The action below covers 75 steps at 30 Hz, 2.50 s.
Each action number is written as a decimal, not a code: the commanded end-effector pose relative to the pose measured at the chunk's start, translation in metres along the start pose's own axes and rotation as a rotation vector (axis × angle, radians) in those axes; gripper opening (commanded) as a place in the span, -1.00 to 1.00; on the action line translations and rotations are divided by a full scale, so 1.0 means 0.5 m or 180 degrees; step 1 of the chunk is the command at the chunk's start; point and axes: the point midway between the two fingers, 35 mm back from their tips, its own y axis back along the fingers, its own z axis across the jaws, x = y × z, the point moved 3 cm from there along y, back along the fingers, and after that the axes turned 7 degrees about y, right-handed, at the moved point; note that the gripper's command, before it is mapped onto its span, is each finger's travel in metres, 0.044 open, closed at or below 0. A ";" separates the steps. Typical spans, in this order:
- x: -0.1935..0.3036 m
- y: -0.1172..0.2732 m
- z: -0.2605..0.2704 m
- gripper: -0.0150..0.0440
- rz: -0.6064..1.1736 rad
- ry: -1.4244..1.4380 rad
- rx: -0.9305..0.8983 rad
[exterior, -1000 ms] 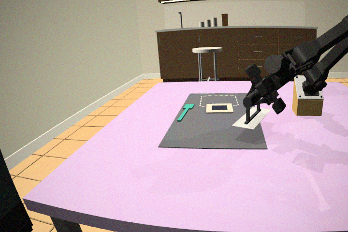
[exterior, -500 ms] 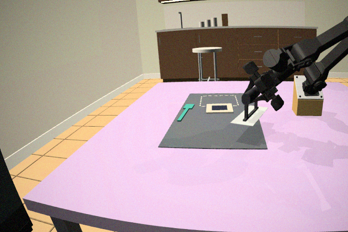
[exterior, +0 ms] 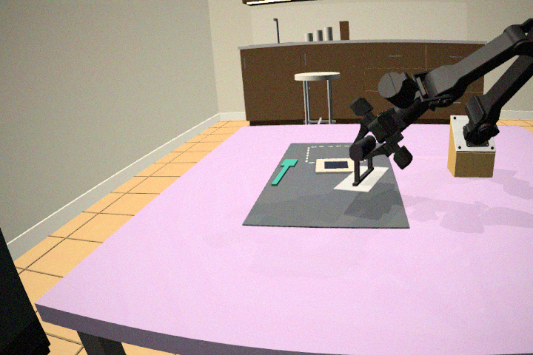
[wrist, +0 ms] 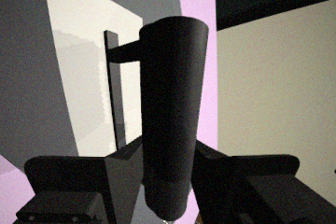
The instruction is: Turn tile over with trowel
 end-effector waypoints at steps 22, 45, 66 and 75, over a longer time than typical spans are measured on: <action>0.058 -0.108 -0.104 -0.49 -0.0912 0.0696 0.0156; 0.072 -0.146 -0.067 -0.49 -0.0935 0.0718 0.0162; 0.105 -0.170 -0.050 -0.49 -0.0933 0.0720 0.0160; 0.133 -0.177 -0.056 -0.49 -0.0930 0.0722 0.0159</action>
